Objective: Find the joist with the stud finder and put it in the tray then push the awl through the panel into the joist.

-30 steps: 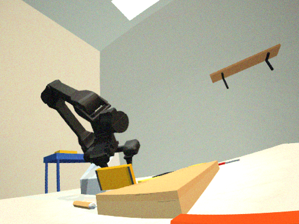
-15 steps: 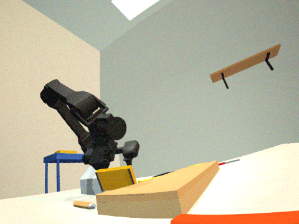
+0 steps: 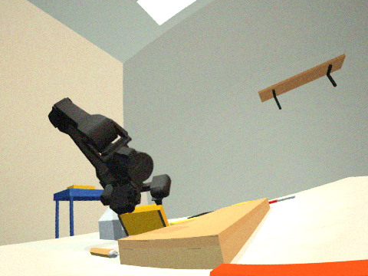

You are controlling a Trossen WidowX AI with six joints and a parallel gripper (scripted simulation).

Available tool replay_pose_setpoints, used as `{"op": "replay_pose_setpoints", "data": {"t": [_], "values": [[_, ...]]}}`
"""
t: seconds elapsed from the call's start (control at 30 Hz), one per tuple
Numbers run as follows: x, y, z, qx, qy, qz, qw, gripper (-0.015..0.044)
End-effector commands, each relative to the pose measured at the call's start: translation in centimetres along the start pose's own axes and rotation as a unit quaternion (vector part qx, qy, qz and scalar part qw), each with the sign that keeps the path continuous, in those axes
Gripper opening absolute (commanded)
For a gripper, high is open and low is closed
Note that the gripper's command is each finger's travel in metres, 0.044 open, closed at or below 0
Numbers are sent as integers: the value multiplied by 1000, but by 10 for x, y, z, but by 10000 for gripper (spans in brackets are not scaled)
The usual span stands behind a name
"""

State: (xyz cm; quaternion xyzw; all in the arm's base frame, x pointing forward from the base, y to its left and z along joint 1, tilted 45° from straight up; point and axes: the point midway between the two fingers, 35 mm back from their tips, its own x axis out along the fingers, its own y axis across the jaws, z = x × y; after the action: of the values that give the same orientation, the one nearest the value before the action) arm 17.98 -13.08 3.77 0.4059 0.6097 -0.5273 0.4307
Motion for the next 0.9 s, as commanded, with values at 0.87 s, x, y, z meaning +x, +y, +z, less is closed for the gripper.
{"op": "replay_pose_setpoints", "data": {"t": [0.87], "values": [[0, 0, 5, -3, 113, 0, 994, 0]]}}
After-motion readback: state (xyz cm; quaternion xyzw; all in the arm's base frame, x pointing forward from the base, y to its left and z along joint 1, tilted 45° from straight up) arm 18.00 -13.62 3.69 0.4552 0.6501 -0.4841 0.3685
